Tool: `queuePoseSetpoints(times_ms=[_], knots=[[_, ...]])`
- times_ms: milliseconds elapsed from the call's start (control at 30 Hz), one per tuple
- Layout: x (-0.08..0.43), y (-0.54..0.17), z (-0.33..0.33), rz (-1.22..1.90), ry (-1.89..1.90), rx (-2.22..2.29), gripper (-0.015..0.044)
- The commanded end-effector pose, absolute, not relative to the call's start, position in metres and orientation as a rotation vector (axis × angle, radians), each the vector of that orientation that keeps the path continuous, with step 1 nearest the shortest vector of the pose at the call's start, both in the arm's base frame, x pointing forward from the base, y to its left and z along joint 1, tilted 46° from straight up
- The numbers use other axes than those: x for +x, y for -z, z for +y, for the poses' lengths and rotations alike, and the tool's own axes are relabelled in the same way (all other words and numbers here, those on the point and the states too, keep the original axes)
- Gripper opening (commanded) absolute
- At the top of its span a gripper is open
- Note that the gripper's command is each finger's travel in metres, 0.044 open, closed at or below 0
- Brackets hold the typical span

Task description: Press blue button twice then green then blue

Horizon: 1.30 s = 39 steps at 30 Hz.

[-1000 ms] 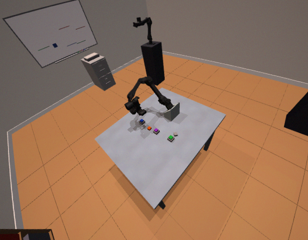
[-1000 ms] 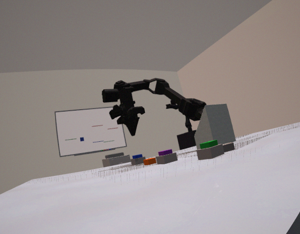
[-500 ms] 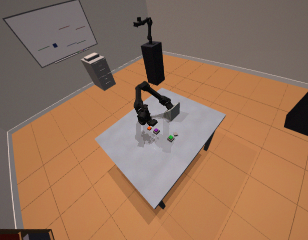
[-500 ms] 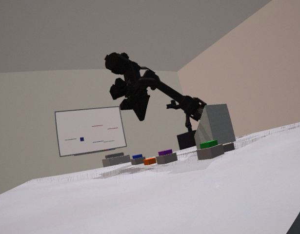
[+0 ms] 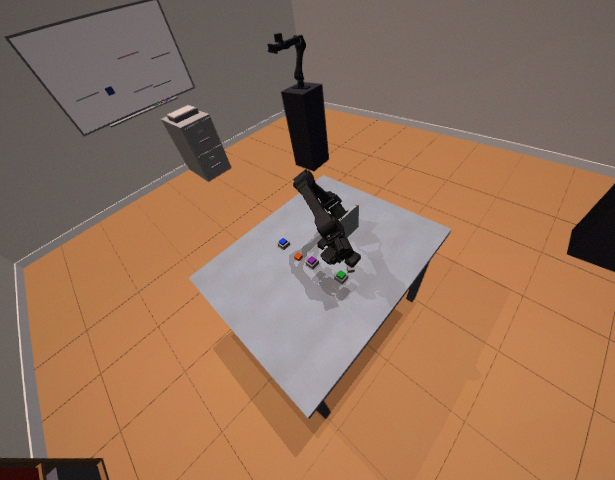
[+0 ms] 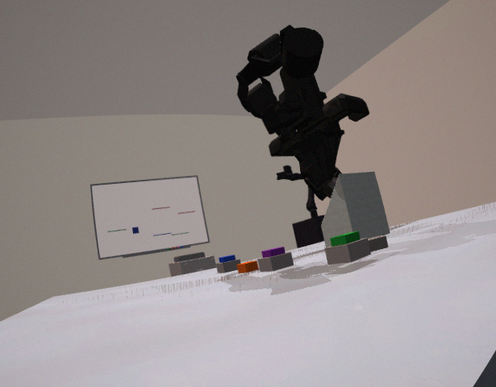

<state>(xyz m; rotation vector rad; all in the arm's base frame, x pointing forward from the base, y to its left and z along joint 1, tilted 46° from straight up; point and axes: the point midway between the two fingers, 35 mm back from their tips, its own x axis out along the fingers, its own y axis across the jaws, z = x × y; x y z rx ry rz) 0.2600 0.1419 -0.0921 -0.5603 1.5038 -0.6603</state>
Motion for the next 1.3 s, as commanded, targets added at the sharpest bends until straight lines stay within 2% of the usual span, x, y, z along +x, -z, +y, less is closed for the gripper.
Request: queuePoseSetpoints(times_ms=[0, 167, 1267], knots=[[0.26, 0.1, 0.144, 1.497, 0.673, -0.539, 0.002], [0.257, 0.142, 0.102, 1.495, 0.675, -0.54, 0.002], [0.256, 0.166, 0.078, 1.494, 0.677, -0.541, 0.002]])
